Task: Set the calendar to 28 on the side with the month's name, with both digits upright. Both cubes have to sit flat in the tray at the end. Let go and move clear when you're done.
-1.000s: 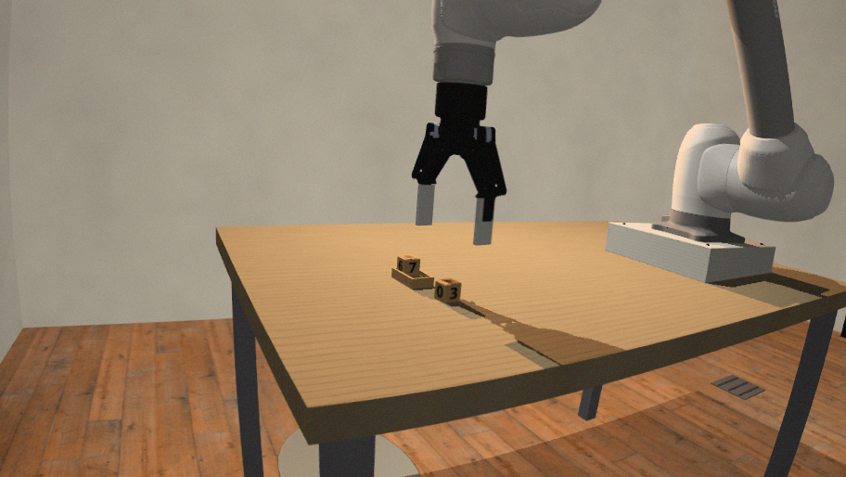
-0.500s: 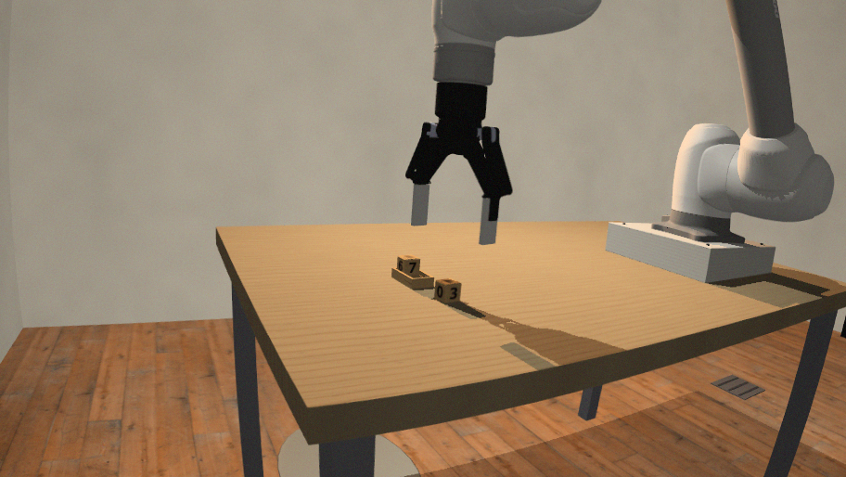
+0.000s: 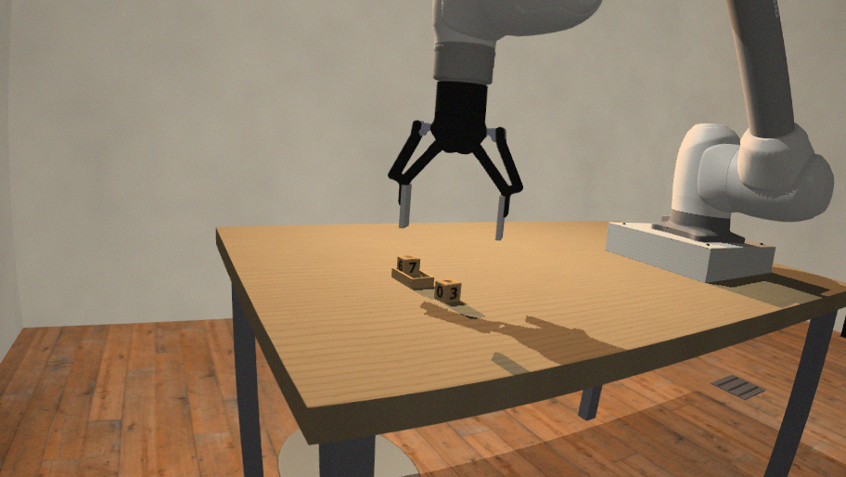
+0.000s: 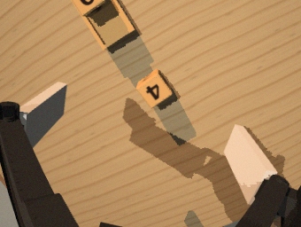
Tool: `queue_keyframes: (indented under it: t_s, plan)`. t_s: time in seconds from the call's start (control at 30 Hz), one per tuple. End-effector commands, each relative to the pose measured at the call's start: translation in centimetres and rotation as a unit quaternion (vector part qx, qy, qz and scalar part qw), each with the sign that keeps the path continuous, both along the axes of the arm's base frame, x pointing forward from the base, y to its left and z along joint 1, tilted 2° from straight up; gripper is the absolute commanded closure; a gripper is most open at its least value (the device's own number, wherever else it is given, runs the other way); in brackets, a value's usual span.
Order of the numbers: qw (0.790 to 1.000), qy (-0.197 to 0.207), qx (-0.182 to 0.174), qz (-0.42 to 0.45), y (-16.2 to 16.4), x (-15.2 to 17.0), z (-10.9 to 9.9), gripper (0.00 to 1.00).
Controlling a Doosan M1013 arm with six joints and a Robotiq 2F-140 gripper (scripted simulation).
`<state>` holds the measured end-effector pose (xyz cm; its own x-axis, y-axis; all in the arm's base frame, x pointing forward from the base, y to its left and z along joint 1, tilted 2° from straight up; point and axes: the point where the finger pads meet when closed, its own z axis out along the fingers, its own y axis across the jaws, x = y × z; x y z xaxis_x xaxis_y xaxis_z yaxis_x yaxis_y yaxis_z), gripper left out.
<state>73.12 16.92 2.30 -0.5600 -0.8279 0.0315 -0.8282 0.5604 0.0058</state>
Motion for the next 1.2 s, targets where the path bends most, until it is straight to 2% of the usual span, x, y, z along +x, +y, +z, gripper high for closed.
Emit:
queue_keyframes:
  t_s: [0.0, 0.13, 0.17, 0.3, 0.37, 0.4, 0.5, 0.63, 0.67, 0.7, 0.8, 0.83, 0.87, 0.93, 0.97, 1.0, 1.07, 1.1, 1.13, 1.17]
  plan:
    - [0.997, 0.003, 0.005, 0.079, -0.03, -0.29, 0.02, 0.0]
    - [0.985, 0.005, 0.008, 0.174, -0.03, -0.3, 0.08, 0.0]
    - [0.985, 0.005, 0.008, 0.174, -0.03, -0.3, 0.08, 0.0]
    - [0.962, 0.007, 0.01, 0.272, -0.03, -0.31, 0.14, 0.0]
    - [0.962, 0.007, 0.01, 0.272, -0.03, -0.31, 0.14, 0.0]
    - [0.947, 0.008, 0.011, 0.322, -0.03, -0.31, 0.17, 0.0]
    - [0.928, 0.009, 0.012, 0.371, -0.03, -0.31, 0.21, 0.0]
    - [0.886, 0.01, 0.014, 0.463, -0.04, -0.32, 0.27, 0.0]
    - [0.884, 0.011, 0.014, 0.467, -0.04, -0.32, 0.27, 0.0]
    - [0.866, 0.011, 0.015, 0.499, -0.04, -0.32, 0.29, 0.0]
    - [0.831, 0.012, 0.016, 0.555, -0.04, -0.33, 0.34, 0.0]
    - [0.831, 0.012, 0.016, 0.556, -0.04, -0.33, 0.34, 0.0]
    - [0.808, 0.013, 0.017, 0.589, -0.04, -0.33, 0.36, 0.0]
    - [0.808, 0.013, 0.017, 0.589, -0.04, -0.33, 0.36, 0.0]
    - [0.801, 0.013, 0.017, 0.598, -0.04, -0.33, 0.37, 0.0]
    - [0.77, 0.014, 0.018, 0.638, -0.04, -0.34, 0.4, 0.0]
    - [0.74, 0.014, 0.019, 0.672, -0.04, -0.34, 0.43, 0.0]
    - [0.738, 0.014, 0.019, 0.674, -0.04, -0.34, 0.43, 0.0]
    - [0.712, 0.015, 0.019, 0.702, -0.04, -0.34, 0.45, 0.0]
    - [0.705, 0.015, 0.02, 0.708, -0.04, -0.34, 0.46, 0.0]
